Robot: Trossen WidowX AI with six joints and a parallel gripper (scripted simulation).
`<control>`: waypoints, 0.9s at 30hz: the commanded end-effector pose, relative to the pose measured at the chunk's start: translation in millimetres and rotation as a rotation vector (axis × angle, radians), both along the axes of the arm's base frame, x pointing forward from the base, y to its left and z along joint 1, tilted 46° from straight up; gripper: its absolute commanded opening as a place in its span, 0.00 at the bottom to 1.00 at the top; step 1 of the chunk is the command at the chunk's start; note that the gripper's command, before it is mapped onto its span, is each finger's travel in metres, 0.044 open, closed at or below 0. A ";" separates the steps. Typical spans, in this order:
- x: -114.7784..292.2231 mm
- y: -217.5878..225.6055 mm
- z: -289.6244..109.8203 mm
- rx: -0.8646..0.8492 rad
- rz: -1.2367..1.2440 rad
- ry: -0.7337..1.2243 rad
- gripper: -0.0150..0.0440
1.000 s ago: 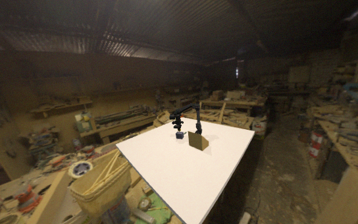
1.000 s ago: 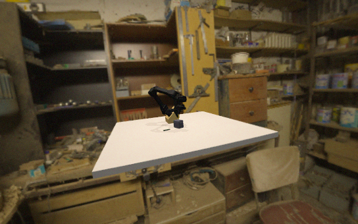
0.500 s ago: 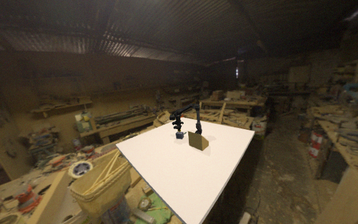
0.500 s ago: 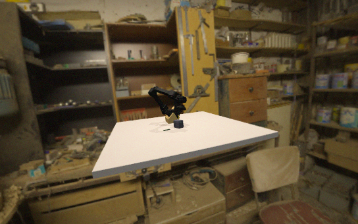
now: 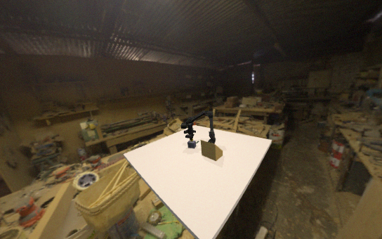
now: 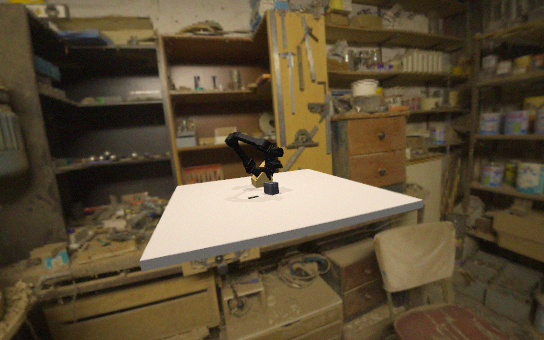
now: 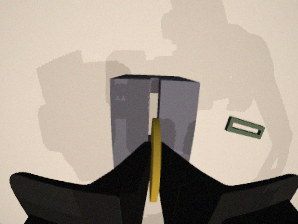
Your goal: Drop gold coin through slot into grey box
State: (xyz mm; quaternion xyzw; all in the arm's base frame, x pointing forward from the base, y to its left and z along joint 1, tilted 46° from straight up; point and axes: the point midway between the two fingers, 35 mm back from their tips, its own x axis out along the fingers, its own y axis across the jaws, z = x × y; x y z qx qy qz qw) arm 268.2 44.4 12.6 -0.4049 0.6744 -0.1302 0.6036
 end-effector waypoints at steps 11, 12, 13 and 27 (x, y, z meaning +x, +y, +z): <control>0.1 0.3 0.2 0.000 0.000 -0.001 0.53; 0.1 0.3 0.2 0.000 0.000 -0.001 0.53; 0.1 0.3 0.2 0.000 0.000 -0.001 0.53; -6.9 41.9 44.6 -0.008 0.005 0.002 1.00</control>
